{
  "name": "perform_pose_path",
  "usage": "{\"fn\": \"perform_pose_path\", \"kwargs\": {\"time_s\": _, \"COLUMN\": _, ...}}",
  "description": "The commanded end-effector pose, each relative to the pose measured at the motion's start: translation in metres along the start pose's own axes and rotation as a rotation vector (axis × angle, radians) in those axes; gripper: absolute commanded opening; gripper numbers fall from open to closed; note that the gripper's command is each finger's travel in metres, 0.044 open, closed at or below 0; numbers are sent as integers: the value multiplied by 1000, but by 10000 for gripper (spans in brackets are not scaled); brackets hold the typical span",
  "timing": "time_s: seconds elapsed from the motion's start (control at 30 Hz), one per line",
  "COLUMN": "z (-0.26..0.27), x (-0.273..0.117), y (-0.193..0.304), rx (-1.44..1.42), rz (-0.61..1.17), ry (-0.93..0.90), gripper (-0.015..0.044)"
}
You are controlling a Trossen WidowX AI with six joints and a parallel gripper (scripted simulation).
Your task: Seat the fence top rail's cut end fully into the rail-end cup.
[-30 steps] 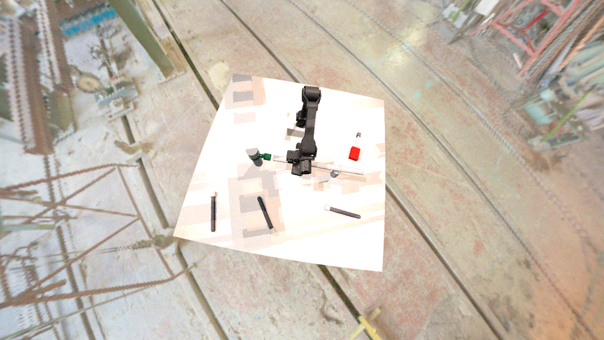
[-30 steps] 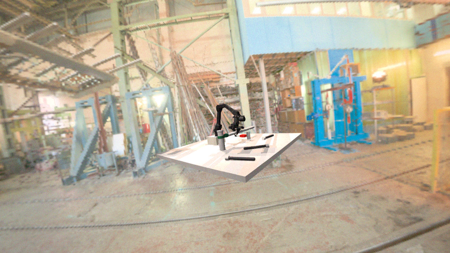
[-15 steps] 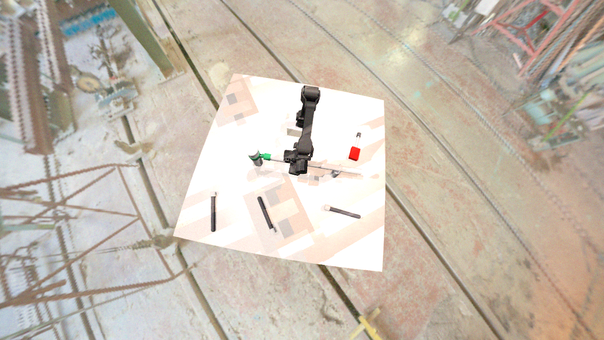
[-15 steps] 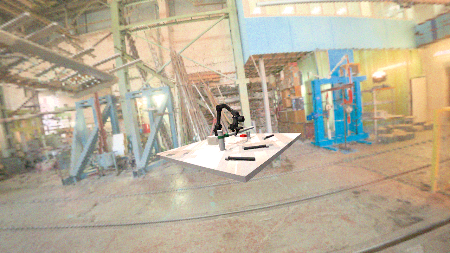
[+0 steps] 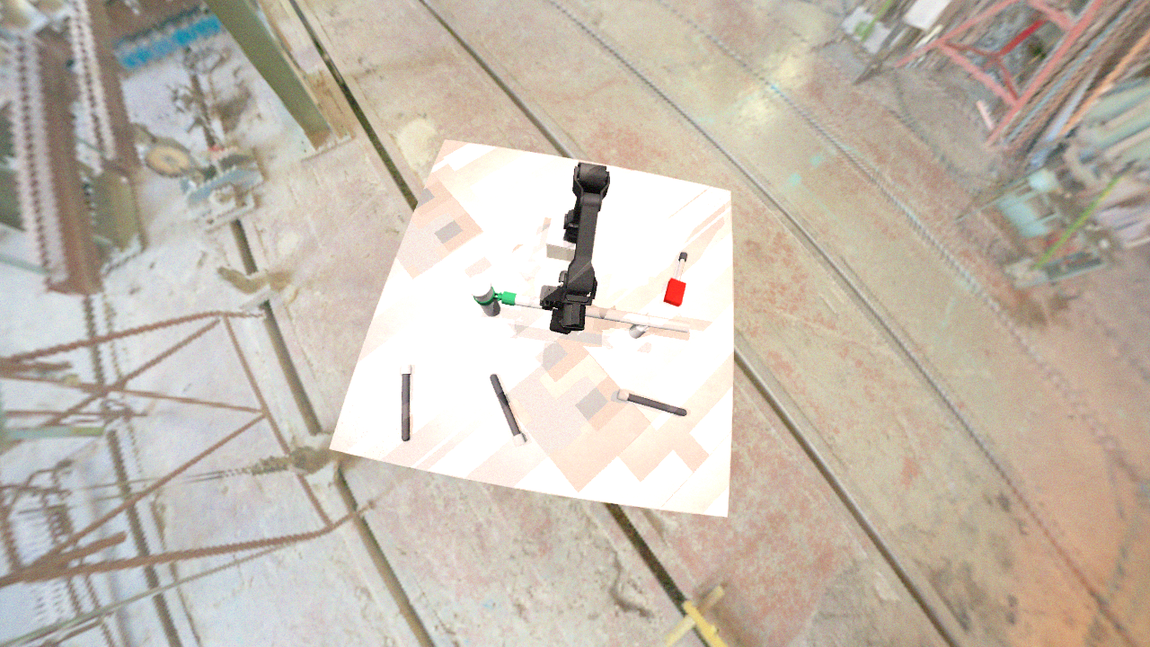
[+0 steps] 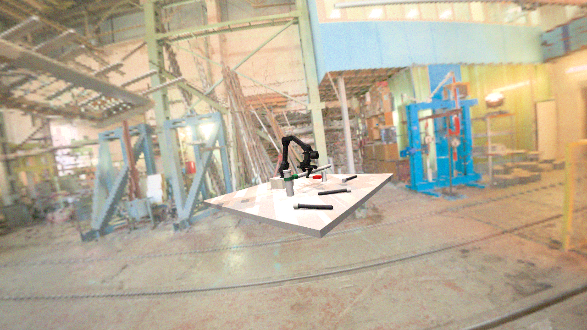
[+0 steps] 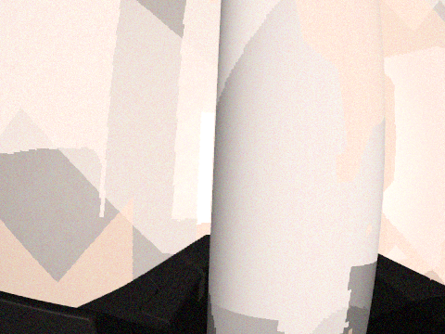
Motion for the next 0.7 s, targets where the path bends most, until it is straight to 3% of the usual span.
{"fn": "perform_pose_path", "kwargs": {"time_s": 0.0, "z": 1, "x": -1, "y": -3, "rx": 2, "rz": -11, "ry": -10, "gripper": 0}}
{"fn": "perform_pose_path", "kwargs": {"time_s": 0.67, "z": 0, "x": 0, "y": 0, "rx": 0, "rz": 1, "ry": 0, "gripper": 0}}
Point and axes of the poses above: the point midway between the two fingers, 35 mm back from their tips, its own x axis out along the fingers, its own z axis across the jaws, y = z × x, the point moved 9 cm from there along -x, back along the fingers, and after that the axes turned 12 degrees about x, right-handed, at the moved point
